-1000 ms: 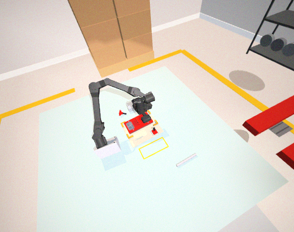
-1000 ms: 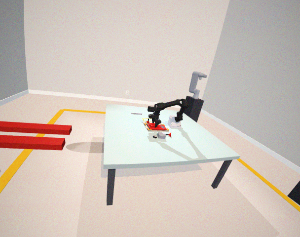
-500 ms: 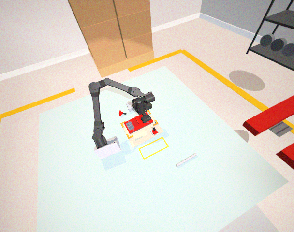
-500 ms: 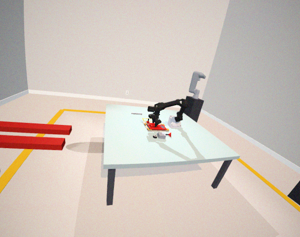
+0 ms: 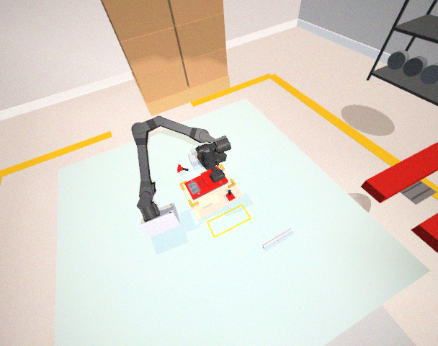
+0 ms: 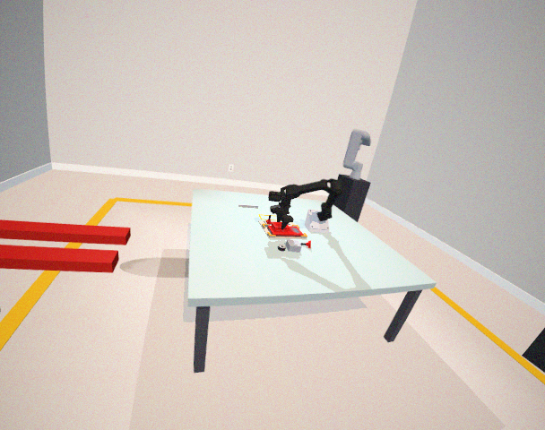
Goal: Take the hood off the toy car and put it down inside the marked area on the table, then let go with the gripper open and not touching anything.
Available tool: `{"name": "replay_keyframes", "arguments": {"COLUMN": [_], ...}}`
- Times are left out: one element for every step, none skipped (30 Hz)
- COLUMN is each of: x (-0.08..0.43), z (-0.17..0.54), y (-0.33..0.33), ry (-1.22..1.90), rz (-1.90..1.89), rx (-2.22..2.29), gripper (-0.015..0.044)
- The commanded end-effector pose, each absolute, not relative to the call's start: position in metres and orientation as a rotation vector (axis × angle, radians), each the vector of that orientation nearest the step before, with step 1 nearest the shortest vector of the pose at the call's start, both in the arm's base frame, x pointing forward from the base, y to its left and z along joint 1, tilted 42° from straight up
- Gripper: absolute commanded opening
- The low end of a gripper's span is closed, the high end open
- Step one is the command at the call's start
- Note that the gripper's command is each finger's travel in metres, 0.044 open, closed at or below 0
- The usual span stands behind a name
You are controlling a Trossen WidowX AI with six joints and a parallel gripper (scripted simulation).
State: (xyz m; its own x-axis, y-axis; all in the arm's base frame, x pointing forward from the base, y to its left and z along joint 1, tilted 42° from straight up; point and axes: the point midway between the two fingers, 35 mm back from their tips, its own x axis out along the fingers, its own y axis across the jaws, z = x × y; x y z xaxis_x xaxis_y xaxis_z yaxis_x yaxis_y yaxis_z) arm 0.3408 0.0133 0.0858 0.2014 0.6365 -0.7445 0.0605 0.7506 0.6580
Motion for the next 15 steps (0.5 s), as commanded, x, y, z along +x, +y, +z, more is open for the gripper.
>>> {"name": "replay_keyframes", "arguments": {"x": [0.3407, 0.3406, 0.3404, 0.3403, 0.3402, 0.34, 0.3399, 0.3398, 0.3396, 0.3395, 0.3393, 0.3392, 0.3391, 0.3389, 0.3388], "z": [0.0887, 0.0892, 0.0897, 0.0902, 0.0907, 0.0912, 0.0917, 0.0921, 0.0926, 0.0931, 0.0936, 0.0941, 0.0946, 0.0951, 0.0956], "y": [0.0107, 0.0103, 0.0098, 0.0094, 0.009, 0.0086, 0.0082, 0.0077, 0.0073, 0.0069, 0.0065, 0.0061, 0.0056, 0.0052, 0.0048], "ry": [1.322, 1.322, 1.322, 1.322, 1.322, 1.322, 1.322, 1.322, 1.322, 1.322, 1.322, 1.322, 1.322, 1.322, 1.322], "rz": [0.445, 0.445, 0.445, 0.445, 0.445, 0.445, 0.445, 0.445, 0.445, 0.445, 0.445, 0.445, 0.445, 0.445, 0.445], "rx": [0.638, 0.638, 0.638, 0.638, 0.638, 0.638, 0.638, 0.638, 0.638, 0.638, 0.638, 0.638, 0.638, 0.638, 0.638], "gripper": [0.0, 0.0, 0.0, 0.0, 0.0, 0.0, 0.0, 0.0, 0.0, 0.0, 0.0, 0.0, 0.0, 0.0, 0.0]}}
